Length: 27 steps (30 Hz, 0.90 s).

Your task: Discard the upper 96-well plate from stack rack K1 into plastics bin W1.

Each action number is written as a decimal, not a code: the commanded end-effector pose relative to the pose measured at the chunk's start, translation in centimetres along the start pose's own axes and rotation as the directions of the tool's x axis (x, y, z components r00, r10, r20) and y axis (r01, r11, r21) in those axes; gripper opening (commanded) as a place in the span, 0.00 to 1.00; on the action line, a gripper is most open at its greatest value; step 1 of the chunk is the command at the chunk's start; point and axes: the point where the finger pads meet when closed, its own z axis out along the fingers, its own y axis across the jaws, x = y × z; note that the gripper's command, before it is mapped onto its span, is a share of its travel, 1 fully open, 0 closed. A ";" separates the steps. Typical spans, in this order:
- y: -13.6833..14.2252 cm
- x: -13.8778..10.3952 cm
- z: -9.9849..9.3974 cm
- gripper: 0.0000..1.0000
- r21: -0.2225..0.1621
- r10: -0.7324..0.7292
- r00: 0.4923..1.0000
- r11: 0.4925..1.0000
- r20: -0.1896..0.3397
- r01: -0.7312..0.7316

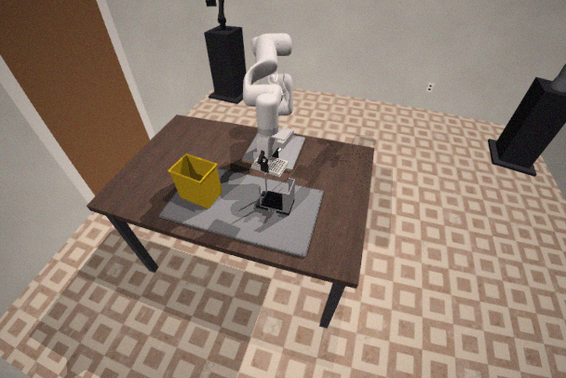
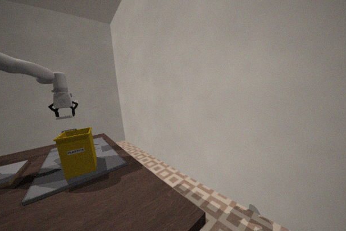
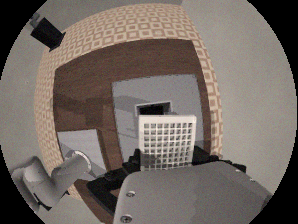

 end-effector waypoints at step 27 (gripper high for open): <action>2.4 -8.4 0.3 0.00 -0.005 0.002 1.000 1.000 0.003 -0.002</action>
